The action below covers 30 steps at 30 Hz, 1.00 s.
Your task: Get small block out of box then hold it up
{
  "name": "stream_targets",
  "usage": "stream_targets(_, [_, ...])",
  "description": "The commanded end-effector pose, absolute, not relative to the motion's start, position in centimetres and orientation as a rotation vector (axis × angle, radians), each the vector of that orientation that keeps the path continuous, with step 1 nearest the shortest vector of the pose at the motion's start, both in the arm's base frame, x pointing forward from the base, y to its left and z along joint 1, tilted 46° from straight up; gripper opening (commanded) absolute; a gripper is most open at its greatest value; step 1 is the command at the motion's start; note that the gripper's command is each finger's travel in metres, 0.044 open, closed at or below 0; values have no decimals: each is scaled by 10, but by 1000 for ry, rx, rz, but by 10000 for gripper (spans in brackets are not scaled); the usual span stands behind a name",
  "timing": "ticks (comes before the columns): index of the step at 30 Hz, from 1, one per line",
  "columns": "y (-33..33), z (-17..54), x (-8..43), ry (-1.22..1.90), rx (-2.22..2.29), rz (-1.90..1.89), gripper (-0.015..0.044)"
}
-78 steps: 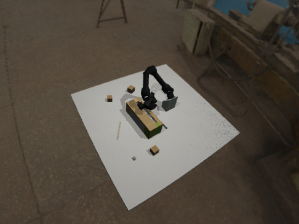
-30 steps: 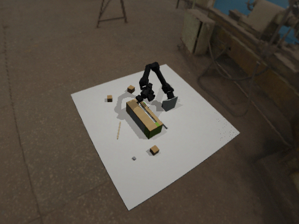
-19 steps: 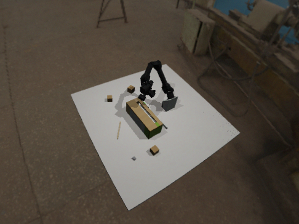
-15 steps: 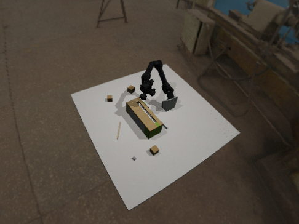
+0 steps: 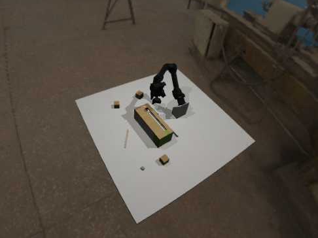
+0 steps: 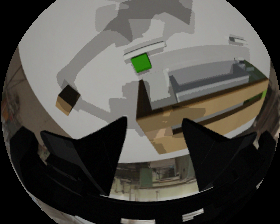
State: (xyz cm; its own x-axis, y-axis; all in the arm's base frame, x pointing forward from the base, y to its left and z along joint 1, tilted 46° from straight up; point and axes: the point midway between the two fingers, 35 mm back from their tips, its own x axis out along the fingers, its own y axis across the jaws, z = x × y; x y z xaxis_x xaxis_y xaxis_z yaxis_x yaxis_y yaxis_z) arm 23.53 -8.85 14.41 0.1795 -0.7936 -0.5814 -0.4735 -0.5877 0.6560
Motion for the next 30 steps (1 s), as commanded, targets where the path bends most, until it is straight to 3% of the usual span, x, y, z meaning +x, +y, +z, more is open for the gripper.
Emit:
stream_targets(1, [-92,151,220,-820,1982,-1366,285])
stream_targets(16, [-92,150,220,-879,2036,-1357,285])
stream_targets(23, [-102,141,219,-1554,2550,-1152,285])
stream_targets(30, [-111,132,217,-2361,2917,-652,285])
